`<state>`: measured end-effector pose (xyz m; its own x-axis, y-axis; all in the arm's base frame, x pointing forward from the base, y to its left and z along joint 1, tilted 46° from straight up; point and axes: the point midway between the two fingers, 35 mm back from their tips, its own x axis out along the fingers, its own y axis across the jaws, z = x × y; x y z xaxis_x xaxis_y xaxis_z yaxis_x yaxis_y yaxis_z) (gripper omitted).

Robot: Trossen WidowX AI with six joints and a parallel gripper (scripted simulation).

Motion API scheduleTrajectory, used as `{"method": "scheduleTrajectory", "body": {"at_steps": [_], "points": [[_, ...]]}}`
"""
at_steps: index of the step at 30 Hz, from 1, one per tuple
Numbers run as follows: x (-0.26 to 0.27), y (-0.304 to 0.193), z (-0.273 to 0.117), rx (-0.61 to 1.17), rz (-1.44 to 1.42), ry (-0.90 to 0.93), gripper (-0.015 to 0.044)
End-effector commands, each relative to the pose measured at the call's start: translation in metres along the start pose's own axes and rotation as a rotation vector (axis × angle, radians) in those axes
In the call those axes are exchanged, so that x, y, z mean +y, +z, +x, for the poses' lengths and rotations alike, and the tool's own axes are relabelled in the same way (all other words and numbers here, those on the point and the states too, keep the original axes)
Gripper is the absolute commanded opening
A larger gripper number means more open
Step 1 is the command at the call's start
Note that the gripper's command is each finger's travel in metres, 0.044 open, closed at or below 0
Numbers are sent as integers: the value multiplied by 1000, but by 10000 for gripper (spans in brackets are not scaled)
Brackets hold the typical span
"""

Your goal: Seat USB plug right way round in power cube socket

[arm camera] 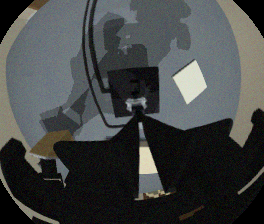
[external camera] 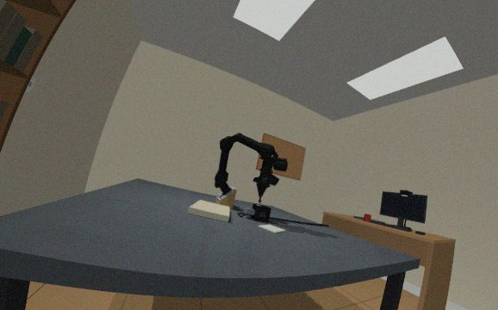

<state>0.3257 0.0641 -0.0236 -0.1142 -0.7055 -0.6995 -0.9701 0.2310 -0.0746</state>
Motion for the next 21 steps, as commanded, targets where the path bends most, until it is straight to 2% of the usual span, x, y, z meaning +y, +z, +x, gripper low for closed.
{"method": "scheduleTrajectory", "body": {"at_steps": [1, 21], "points": [[0, -1, 1, 4, 2, -3, 0], [0, -1, 4, 4, 2, -3, 0]]}}
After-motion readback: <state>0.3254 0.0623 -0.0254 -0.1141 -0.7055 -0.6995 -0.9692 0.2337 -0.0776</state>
